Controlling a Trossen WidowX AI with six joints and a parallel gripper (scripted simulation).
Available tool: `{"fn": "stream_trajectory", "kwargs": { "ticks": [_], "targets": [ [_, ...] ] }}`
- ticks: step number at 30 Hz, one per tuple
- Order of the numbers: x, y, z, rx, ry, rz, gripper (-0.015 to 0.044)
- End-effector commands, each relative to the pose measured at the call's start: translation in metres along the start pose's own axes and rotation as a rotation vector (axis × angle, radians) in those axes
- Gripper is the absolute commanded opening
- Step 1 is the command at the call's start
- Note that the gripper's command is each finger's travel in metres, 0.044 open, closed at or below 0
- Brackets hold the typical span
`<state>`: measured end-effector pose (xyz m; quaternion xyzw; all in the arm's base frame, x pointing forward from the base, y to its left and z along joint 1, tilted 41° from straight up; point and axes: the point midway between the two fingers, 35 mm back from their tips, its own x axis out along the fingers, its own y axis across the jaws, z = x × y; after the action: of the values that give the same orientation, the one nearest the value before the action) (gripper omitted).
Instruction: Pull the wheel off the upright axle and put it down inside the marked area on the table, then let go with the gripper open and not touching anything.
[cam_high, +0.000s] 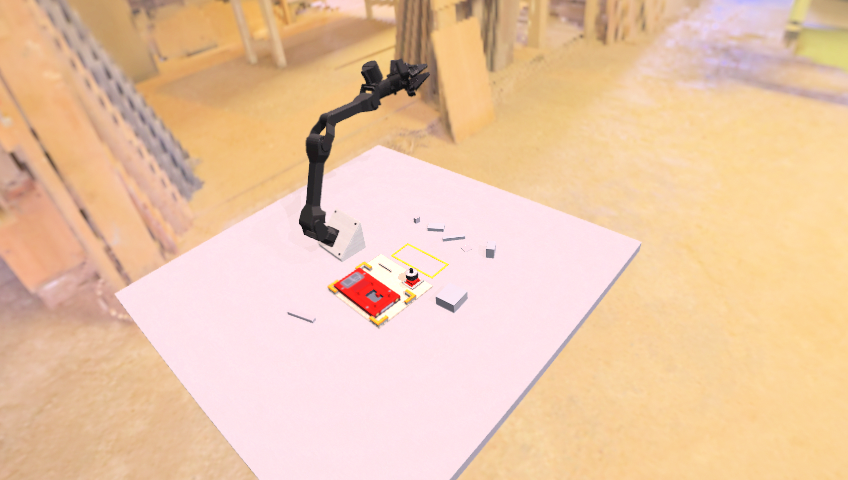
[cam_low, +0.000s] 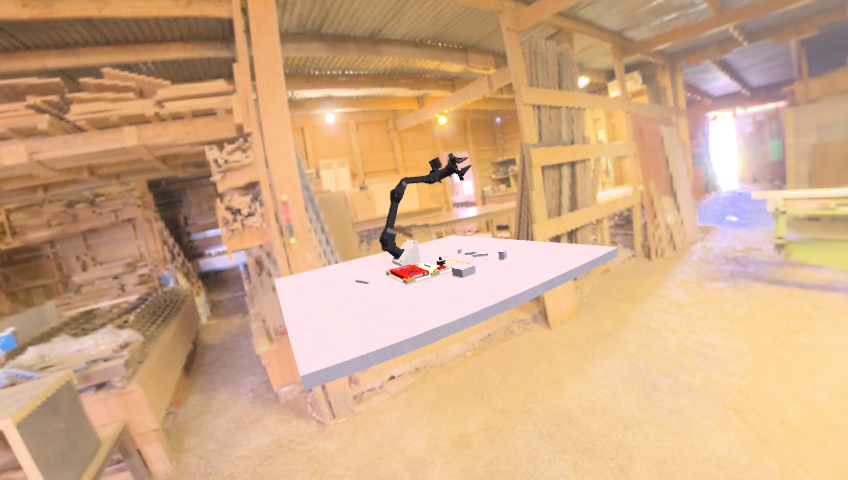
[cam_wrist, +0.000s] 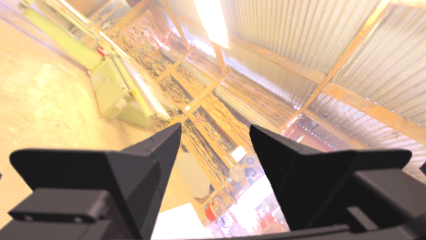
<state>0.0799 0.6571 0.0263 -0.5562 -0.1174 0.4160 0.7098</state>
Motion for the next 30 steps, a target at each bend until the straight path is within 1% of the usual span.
{"fn": "stream_trajectory", "kwargs": {
  "ticks": [1,8,15,23,30],
  "targets": [
    [0.019,-0.010,-0.045,0.144,0.108,0.039,0.0300],
    [0.040,-0.034,-0.123,0.424,0.309,0.052,0.0300],
    [0.046,-0.058,-0.205,0.713,0.525,0.012,0.0300],
    [0.033,-0.083,-0.296,1.042,0.780,-0.107,0.0300],
    [0.004,-0.102,-0.373,1.323,1.006,-0.283,0.0300]
  ]
}}
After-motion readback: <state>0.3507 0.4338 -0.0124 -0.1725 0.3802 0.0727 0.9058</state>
